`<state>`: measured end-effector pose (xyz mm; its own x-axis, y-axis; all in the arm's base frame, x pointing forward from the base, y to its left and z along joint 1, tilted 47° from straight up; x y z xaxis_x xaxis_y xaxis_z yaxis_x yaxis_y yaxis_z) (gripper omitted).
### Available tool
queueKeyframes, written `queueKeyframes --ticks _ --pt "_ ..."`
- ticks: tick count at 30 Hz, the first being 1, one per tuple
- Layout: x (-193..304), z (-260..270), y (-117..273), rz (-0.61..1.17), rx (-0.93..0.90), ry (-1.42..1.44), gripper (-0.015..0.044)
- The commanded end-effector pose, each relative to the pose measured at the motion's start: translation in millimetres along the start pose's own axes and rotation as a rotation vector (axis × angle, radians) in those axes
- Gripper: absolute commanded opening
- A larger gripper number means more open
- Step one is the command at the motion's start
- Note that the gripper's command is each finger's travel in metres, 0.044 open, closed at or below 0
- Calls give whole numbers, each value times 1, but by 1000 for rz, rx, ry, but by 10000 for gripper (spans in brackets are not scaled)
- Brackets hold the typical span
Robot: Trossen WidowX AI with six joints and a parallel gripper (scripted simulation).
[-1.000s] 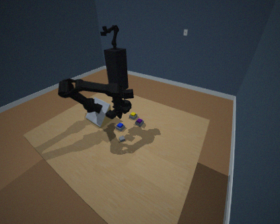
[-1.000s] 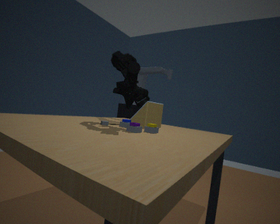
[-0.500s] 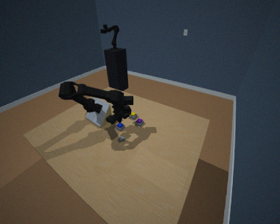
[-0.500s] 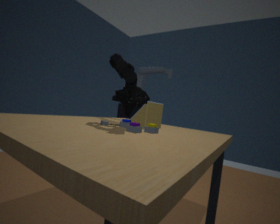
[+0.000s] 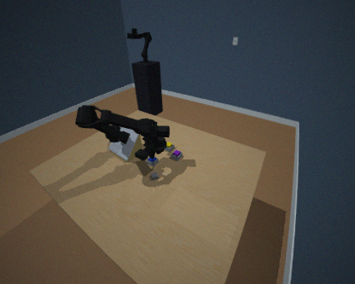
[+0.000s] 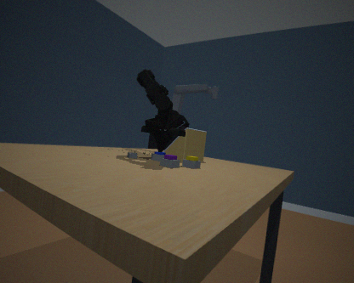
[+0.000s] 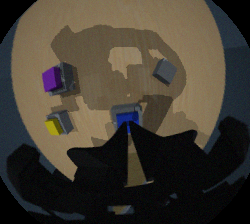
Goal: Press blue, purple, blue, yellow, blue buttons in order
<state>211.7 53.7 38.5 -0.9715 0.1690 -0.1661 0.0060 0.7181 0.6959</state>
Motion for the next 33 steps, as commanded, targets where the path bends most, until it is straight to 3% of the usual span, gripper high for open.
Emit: queueKeyframes --ticks 1,17,21,24,33 --pt "1 -1 -3 1 8 7 20" --pt "1 -1 -3 1 8 7 20" --pt "1 0 28 2 6 7 20" --pt "1 0 30 2 6 8 20" --pt "-2 66 59 -20 -6 18 256"
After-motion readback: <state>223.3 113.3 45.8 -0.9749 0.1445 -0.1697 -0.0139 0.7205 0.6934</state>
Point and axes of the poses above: the point midway between the two fingers, 35 mm back from their tips, its own y axis back along the fingers, its own z axis across the jaws, x = y × z, the point moved 10 cm from there along y, back along the fingers, and after that the axes turned 15 degrees about -y, right-handed, at the moved point
